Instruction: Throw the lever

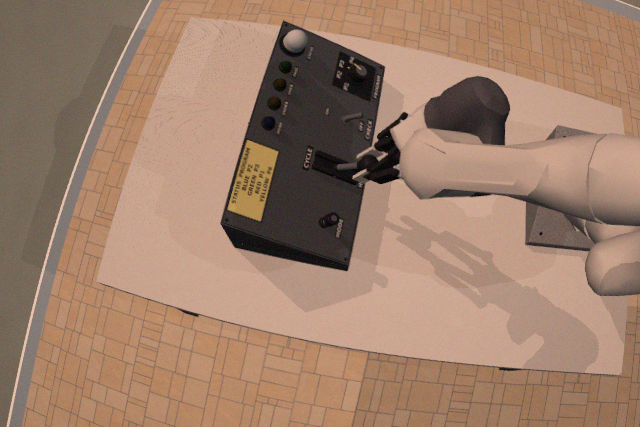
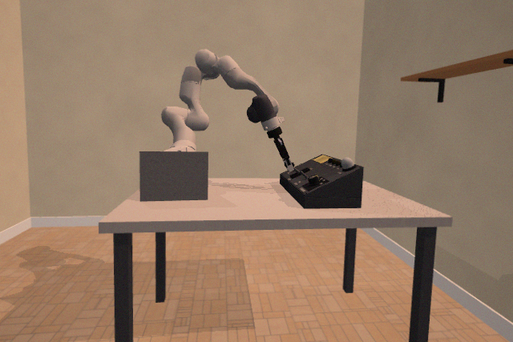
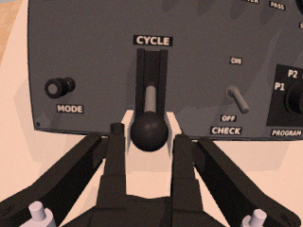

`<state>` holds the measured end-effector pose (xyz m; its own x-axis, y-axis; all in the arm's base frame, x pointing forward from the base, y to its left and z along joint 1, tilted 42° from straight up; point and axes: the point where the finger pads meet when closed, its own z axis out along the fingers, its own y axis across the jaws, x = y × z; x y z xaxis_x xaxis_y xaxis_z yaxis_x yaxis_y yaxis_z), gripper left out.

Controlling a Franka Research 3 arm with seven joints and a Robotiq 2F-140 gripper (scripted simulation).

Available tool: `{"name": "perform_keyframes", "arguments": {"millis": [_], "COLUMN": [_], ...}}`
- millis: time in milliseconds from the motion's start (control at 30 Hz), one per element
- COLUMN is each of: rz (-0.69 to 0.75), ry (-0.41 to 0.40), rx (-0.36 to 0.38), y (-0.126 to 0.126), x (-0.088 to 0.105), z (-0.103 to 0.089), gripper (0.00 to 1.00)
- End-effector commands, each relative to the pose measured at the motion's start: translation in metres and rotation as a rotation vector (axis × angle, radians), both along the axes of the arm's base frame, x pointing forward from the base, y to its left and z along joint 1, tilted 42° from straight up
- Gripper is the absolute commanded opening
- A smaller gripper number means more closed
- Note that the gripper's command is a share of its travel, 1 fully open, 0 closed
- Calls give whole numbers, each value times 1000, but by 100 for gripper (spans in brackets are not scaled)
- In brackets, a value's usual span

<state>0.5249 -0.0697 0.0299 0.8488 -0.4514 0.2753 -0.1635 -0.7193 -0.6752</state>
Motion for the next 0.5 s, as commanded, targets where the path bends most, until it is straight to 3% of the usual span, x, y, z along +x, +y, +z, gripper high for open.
{"name": "perform_keyframes", "arguments": {"millis": [0,467], "rz": [4,4], "ry": [-3,-3], "rx": [-4,-4], "y": [-1,-5], "x": [1,5], "z": [0,4], "gripper": [0,0]}}
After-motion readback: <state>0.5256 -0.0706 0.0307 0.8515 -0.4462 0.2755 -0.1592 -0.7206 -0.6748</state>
